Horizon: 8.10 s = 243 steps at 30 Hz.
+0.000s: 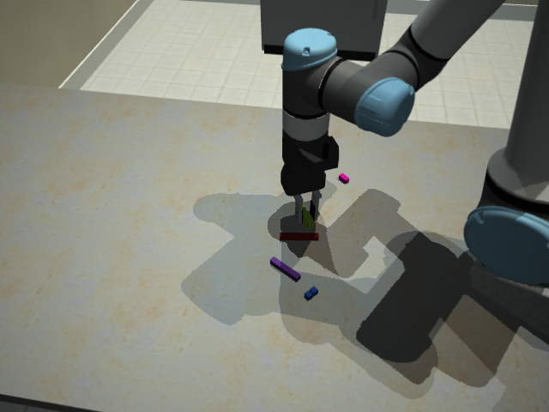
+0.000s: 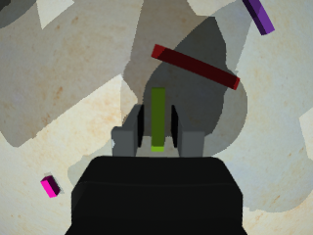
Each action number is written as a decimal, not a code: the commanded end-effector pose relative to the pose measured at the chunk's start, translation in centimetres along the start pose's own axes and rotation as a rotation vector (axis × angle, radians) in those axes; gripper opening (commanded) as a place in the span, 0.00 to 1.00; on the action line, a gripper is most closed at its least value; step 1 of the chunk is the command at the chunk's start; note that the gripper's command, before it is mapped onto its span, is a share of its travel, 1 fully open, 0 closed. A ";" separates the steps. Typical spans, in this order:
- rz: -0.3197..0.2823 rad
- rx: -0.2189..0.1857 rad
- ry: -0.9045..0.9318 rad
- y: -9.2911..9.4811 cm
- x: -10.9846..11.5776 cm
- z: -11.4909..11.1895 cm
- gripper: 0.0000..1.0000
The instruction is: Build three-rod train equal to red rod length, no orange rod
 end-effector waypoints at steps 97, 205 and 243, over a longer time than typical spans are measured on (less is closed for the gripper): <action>0.000 0.001 0.012 -10.0 -0.1 0.2 0.24; -0.001 0.001 1.203 -6.2 -16.6 10.2 0.24; -0.001 0.001 1.203 -1.3 -16.6 10.2 0.24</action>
Point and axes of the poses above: the point where the finger pads meet when closed, its own y axis out along the fingers, its own z axis across the jaws, x = y × z, the point moved 6 cm from there along -y, back along the fingers, and after that the axes turned 5 degrees about -y, right-handed, at the moved point
